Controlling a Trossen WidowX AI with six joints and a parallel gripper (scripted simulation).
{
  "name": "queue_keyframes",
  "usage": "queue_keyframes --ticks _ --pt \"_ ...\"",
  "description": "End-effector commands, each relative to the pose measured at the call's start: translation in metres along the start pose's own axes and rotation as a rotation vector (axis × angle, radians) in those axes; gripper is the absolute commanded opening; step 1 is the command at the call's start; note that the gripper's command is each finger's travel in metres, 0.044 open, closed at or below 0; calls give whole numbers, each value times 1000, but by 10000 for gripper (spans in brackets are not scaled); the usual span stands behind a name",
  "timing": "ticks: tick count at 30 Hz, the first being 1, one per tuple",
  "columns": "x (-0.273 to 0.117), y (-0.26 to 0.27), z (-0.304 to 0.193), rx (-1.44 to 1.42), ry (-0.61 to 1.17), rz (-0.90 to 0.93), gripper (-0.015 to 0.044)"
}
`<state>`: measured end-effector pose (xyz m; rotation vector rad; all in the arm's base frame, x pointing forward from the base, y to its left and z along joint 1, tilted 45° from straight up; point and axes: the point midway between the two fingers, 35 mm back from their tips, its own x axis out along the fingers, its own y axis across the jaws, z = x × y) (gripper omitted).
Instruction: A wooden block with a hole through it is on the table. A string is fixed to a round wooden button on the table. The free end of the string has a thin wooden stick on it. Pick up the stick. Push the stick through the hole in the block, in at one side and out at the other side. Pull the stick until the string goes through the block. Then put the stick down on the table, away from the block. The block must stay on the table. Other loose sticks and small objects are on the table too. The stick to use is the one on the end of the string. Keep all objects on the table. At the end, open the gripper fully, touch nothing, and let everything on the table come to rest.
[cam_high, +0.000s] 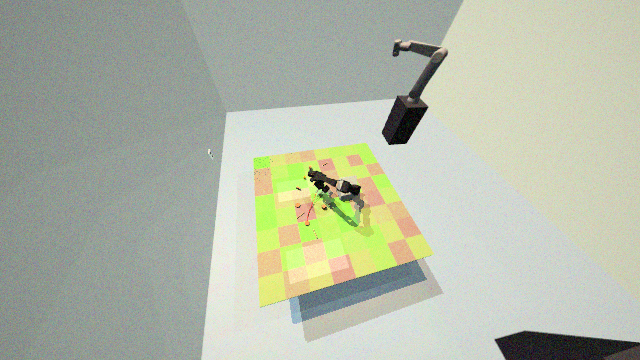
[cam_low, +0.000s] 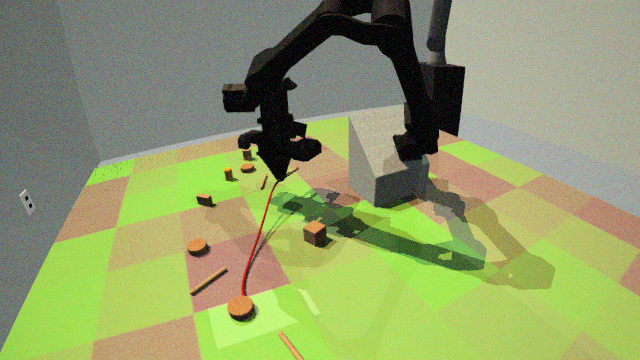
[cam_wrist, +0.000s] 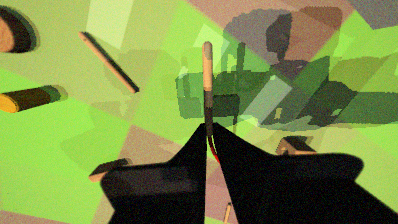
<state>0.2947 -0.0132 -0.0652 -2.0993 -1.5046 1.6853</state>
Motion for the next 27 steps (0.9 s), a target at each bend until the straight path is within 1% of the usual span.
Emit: queue_keyframes --ticks 1,9,27 --pt "0 0 0 0 -1 -1 0" --pt "0 0 -1 -25 -1 0 0" --pt "-1 1 -15 -685 -7 1 0"
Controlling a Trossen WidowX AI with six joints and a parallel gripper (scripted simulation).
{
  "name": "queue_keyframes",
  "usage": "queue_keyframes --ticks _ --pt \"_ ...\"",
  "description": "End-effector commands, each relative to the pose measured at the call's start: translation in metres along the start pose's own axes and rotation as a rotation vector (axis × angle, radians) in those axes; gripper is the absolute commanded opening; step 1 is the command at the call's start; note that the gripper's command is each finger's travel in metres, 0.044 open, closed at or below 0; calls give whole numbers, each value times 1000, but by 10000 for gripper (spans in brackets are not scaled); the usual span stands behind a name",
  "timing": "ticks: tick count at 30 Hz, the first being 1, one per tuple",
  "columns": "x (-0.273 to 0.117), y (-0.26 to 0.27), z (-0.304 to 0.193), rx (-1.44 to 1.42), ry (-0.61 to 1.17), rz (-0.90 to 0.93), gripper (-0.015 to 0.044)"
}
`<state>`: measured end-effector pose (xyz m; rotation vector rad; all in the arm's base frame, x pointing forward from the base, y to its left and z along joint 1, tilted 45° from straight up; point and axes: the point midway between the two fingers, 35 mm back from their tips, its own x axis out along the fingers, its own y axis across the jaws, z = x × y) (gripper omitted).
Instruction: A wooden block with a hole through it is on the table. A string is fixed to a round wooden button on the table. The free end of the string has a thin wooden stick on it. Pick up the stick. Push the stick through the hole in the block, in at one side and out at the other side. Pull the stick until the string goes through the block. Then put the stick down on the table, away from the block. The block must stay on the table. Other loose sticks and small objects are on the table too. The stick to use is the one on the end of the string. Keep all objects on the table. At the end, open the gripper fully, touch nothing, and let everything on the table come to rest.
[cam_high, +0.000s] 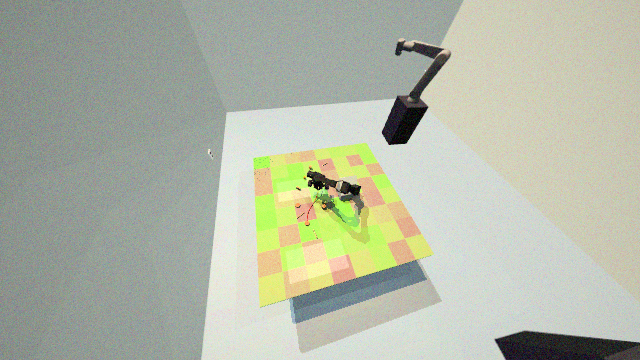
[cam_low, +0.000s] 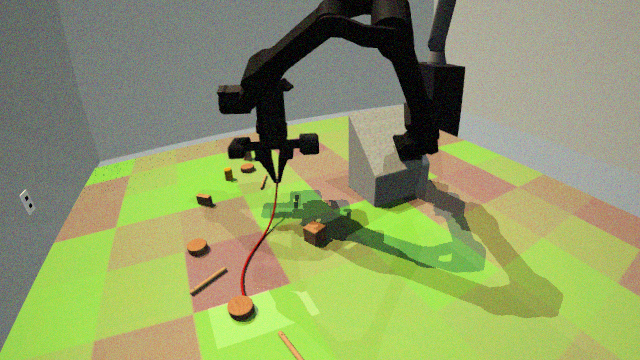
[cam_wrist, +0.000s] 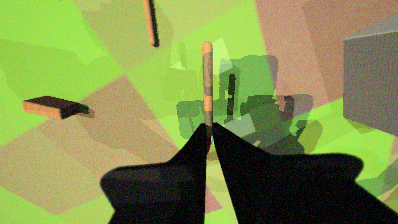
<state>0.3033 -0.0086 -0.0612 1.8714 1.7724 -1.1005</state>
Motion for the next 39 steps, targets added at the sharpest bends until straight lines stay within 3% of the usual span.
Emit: queue_keyframes --ticks 1,39 --pt "-1 3 -4 -143 0 2 0" --pt "-2 21 -32 -1549 -8 -3 0"
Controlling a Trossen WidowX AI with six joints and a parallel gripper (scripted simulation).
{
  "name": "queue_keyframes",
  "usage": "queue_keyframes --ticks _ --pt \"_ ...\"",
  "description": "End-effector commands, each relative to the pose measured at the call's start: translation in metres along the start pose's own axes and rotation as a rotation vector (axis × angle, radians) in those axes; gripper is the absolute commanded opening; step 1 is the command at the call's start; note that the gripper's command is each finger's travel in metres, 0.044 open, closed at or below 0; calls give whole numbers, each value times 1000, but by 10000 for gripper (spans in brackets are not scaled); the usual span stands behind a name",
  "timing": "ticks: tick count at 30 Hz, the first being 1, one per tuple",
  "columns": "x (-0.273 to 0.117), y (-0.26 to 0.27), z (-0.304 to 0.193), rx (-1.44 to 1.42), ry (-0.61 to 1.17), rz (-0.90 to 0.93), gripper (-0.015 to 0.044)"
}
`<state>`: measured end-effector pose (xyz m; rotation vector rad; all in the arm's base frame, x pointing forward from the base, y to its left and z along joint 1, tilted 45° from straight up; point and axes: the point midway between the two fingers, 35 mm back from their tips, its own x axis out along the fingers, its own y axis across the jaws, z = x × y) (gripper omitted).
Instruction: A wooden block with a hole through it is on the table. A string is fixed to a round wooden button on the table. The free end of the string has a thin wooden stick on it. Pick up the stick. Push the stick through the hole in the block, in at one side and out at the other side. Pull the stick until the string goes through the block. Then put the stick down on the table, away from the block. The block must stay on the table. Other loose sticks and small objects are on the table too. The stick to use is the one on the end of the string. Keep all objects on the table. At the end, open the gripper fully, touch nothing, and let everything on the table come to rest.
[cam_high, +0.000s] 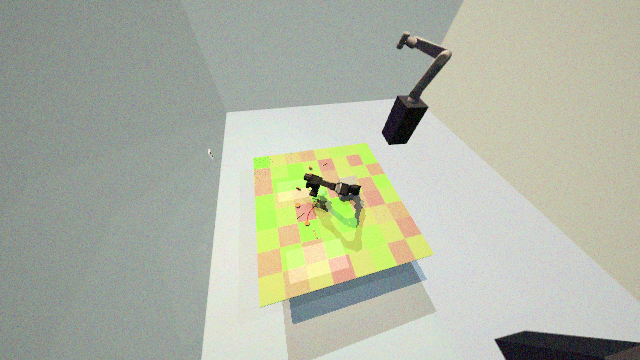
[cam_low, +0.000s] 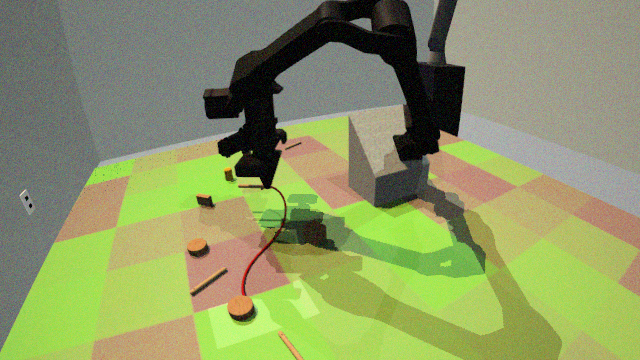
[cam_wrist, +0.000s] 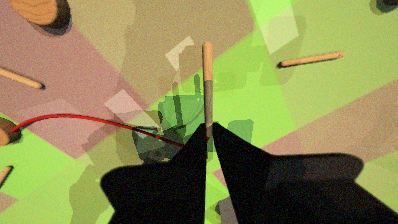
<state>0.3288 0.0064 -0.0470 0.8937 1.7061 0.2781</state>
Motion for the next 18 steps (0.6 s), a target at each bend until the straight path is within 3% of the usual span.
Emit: queue_keyframes --ticks 1,18 --pt "-1 5 2 -143 -1 3 0" --pt "-1 20 8 -772 -4 5 0"
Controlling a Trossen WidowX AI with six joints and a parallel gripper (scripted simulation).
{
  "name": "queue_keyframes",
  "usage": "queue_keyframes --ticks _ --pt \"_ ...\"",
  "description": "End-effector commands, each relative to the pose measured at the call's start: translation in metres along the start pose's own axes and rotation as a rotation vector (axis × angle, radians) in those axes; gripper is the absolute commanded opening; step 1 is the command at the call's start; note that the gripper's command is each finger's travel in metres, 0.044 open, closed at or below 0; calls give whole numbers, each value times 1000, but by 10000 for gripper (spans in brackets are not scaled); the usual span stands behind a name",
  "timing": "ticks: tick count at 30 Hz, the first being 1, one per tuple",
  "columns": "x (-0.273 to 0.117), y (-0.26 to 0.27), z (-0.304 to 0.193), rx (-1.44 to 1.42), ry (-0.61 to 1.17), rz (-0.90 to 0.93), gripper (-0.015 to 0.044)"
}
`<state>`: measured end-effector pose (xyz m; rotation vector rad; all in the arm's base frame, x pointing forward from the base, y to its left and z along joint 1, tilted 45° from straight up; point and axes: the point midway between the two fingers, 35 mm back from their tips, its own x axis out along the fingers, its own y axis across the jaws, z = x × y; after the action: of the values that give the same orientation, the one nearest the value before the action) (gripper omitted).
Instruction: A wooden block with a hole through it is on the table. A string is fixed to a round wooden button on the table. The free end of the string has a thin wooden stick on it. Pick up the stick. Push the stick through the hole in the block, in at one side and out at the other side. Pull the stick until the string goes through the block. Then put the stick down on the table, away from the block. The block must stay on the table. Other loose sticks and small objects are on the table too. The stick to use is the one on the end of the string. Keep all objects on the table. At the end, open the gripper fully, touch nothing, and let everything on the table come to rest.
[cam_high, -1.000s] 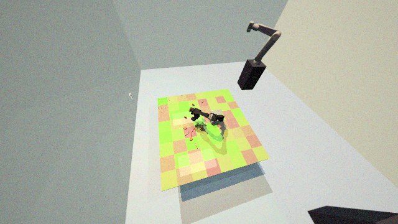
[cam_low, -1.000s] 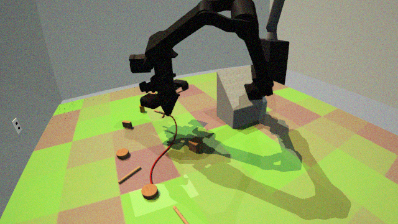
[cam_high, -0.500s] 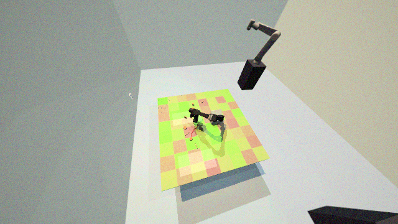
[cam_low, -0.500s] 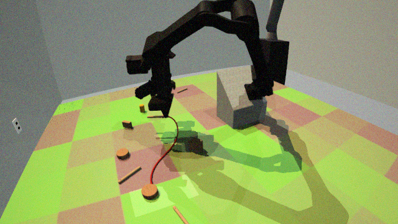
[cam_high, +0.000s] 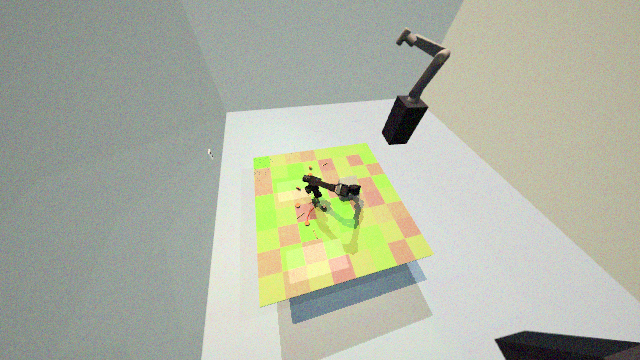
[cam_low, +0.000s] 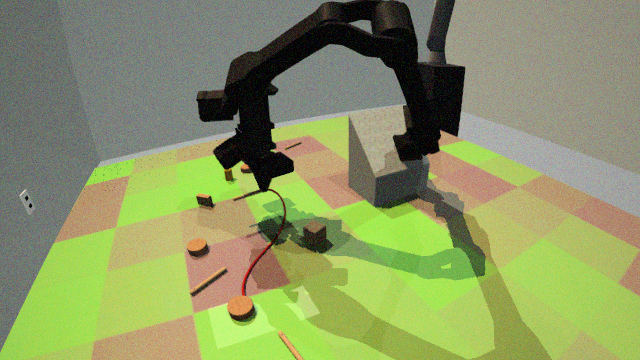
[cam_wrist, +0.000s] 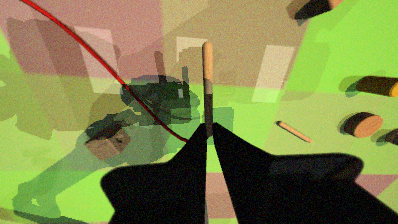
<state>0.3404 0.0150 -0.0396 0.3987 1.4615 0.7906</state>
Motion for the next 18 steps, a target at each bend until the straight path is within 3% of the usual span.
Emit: queue_keyframes --ticks 1,18 --pt "0 3 5 -143 -2 2 0" --pt "0 12 17 -772 -6 3 0"
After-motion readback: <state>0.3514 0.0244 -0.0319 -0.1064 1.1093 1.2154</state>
